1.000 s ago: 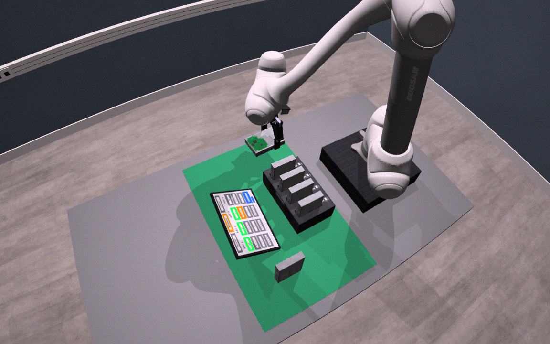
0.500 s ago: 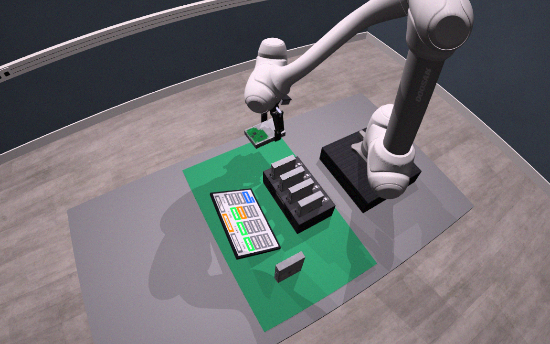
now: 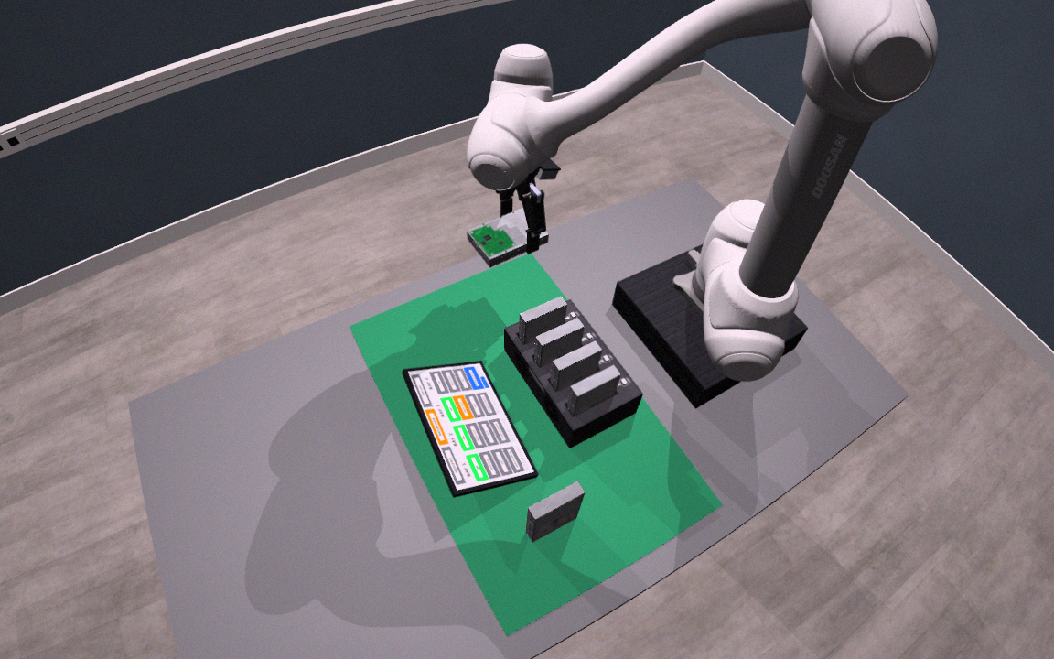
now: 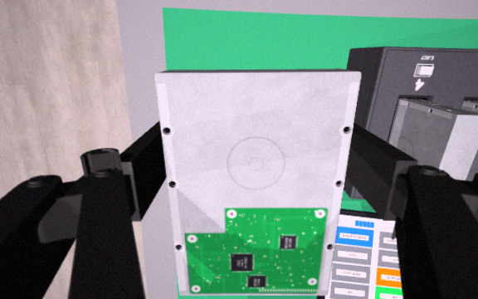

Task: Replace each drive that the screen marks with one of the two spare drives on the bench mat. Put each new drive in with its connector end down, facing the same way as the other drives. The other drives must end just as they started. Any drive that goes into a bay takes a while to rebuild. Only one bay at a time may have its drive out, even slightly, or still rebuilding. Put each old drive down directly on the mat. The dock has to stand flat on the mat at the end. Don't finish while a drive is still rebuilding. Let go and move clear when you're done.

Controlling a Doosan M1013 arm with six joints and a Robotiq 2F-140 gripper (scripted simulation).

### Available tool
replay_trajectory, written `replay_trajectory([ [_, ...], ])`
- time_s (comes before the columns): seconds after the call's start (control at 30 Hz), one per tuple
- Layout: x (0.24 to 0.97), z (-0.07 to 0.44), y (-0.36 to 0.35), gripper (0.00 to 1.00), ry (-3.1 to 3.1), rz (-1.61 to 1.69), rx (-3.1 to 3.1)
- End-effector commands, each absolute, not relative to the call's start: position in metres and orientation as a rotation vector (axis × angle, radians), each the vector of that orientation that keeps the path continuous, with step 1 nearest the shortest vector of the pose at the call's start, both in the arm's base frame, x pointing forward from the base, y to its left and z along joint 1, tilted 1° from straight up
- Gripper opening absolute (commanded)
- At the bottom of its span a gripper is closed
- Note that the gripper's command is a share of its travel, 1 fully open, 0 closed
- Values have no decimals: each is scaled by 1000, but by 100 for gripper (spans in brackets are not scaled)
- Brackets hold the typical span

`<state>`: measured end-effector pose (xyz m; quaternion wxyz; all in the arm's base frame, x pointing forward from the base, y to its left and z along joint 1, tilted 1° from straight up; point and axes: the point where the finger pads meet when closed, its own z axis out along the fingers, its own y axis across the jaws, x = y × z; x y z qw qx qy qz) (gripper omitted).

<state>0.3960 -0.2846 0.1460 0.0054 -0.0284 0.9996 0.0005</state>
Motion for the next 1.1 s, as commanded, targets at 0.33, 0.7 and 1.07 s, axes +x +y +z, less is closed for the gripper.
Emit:
replay_trajectory([
  [0.33, 396, 184, -285, 10, 3128, 1, -89],
  [0.7, 396, 199, -285, 10, 3128, 1, -89],
  [1.07, 396, 206, -285, 10, 3128, 1, -89],
])
